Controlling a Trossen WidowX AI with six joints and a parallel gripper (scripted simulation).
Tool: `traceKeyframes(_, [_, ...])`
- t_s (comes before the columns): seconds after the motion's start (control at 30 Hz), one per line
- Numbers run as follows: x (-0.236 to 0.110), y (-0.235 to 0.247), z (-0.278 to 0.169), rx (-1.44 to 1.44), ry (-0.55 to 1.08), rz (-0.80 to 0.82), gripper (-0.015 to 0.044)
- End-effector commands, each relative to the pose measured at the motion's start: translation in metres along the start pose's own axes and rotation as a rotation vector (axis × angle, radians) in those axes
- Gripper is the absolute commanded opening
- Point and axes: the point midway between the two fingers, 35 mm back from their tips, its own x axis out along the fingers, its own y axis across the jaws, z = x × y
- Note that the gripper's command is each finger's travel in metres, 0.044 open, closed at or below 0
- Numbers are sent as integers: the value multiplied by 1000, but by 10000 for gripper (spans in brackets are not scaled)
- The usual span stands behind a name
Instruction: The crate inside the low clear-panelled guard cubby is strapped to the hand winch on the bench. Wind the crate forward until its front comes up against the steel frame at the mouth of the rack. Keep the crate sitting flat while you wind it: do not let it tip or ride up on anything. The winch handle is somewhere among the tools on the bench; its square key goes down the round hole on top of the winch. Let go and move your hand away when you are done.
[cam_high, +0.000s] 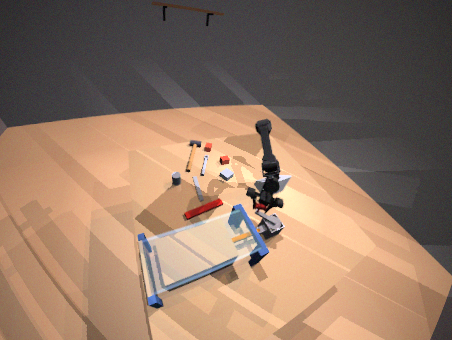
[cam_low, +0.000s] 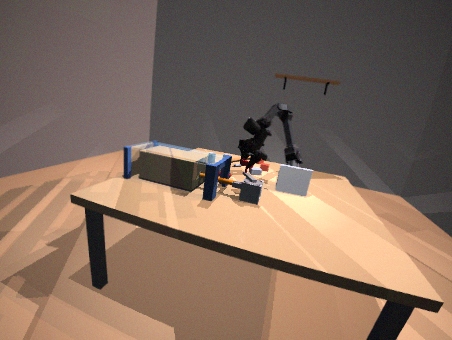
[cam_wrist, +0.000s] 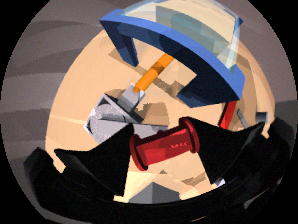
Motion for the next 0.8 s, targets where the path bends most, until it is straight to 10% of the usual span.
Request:
traceKeyframes(0.0, [0,0,0,0,0,0,289])
traceKeyframes(0.3, [0,0,0,0,0,0,440])
traceKeyframes(0.77, [-60,1,27,0,0,2,72])
